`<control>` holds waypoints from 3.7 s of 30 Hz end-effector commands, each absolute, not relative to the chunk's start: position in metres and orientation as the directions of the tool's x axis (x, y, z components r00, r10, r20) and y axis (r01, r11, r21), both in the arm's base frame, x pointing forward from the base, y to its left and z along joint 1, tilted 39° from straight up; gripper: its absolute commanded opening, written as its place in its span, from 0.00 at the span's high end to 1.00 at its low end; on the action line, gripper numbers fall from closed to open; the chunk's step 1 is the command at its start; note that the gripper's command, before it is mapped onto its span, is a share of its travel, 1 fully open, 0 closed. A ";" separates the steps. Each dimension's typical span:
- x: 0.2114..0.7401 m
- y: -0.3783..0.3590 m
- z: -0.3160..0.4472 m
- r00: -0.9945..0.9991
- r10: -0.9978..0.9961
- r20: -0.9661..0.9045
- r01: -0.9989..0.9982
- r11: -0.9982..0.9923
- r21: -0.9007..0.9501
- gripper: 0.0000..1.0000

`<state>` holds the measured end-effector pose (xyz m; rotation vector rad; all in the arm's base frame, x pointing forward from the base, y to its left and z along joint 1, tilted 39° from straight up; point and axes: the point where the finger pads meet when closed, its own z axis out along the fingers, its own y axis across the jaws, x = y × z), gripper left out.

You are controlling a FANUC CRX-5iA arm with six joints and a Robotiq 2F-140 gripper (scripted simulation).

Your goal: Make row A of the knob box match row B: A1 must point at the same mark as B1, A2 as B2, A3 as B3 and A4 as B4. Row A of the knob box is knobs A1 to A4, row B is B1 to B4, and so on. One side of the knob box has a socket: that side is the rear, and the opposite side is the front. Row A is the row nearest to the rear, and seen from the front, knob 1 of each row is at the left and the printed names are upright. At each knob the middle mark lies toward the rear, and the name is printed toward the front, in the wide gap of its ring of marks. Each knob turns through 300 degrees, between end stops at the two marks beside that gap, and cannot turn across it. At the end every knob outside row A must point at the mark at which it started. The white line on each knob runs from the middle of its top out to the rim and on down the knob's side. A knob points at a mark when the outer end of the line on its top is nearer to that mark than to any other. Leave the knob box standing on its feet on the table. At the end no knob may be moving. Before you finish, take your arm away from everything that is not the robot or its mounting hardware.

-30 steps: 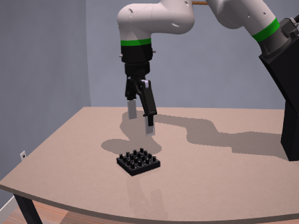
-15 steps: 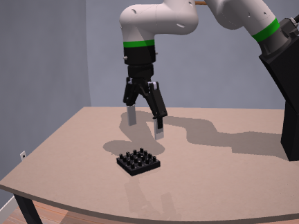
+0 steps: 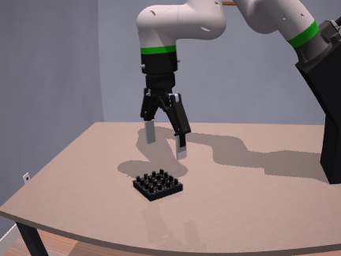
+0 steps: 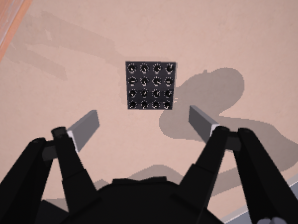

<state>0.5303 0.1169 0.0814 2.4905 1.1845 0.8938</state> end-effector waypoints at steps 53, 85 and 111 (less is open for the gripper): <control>0.530 0.117 0.082 0.484 0.766 0.424 0.618 -0.642 0.455 0.00; 0.529 0.115 0.081 0.484 0.766 0.424 0.618 -0.642 0.455 0.00; 0.506 0.082 0.062 0.483 0.766 0.425 0.617 -0.642 0.456 0.00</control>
